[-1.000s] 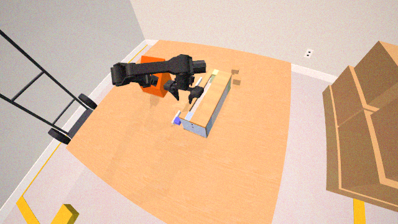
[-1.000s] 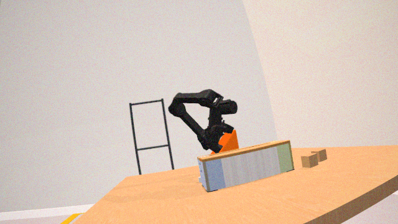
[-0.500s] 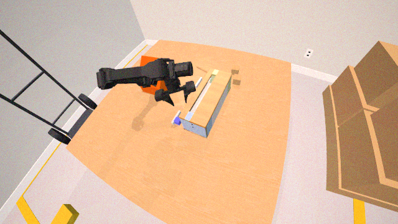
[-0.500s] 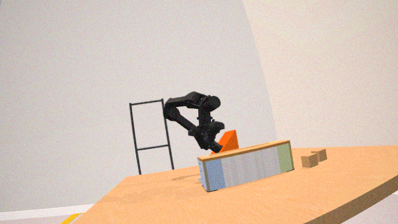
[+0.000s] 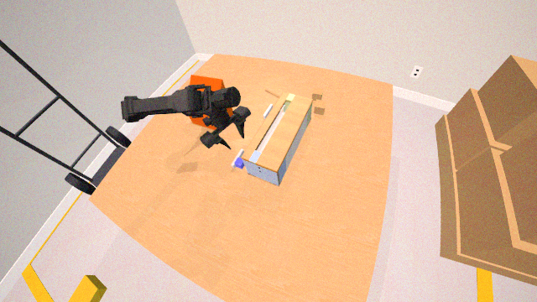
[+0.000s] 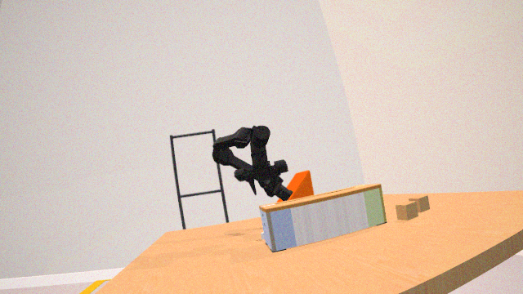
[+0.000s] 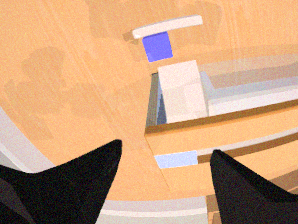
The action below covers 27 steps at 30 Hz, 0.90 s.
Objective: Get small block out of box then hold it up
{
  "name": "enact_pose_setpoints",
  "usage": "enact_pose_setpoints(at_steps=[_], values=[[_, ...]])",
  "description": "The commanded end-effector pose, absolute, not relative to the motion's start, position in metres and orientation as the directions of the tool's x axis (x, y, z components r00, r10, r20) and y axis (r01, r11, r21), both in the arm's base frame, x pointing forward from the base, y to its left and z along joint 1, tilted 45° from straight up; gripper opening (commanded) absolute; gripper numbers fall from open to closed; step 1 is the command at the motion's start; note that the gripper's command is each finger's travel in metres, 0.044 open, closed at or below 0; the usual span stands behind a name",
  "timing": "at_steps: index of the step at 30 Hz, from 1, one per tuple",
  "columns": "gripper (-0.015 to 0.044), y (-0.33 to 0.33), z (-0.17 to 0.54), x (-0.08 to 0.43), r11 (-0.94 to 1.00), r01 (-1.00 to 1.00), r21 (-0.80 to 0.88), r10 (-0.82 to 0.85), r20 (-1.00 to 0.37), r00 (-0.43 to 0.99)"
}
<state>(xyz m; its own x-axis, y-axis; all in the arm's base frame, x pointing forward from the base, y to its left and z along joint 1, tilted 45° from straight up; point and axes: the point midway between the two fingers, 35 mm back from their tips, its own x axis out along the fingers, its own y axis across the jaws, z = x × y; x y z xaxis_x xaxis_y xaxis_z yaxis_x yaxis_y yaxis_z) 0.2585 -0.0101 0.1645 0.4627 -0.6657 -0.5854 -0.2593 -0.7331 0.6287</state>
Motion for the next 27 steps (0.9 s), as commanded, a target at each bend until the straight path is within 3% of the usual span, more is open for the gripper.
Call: enact_pose_setpoints(at_steps=[1,10,13,20,27], values=[[0.0285,-0.019,0.164,0.247,-0.675,0.001,0.738,-0.630,-0.577,0.520],[0.0285,-0.019,0.164,0.247,-0.675,0.001,0.738,-0.630,-0.577,0.520],[0.0285,-0.020,0.162,0.248,-0.718,-0.101,0.688,-0.629,-0.581,0.517],[0.0285,-0.029,0.151,0.249,-0.729,-0.651,0.210,-0.621,-0.602,0.502],[0.0285,-0.035,0.143,0.250,-0.452,-0.860,-0.236,-0.614,-0.616,0.493]])
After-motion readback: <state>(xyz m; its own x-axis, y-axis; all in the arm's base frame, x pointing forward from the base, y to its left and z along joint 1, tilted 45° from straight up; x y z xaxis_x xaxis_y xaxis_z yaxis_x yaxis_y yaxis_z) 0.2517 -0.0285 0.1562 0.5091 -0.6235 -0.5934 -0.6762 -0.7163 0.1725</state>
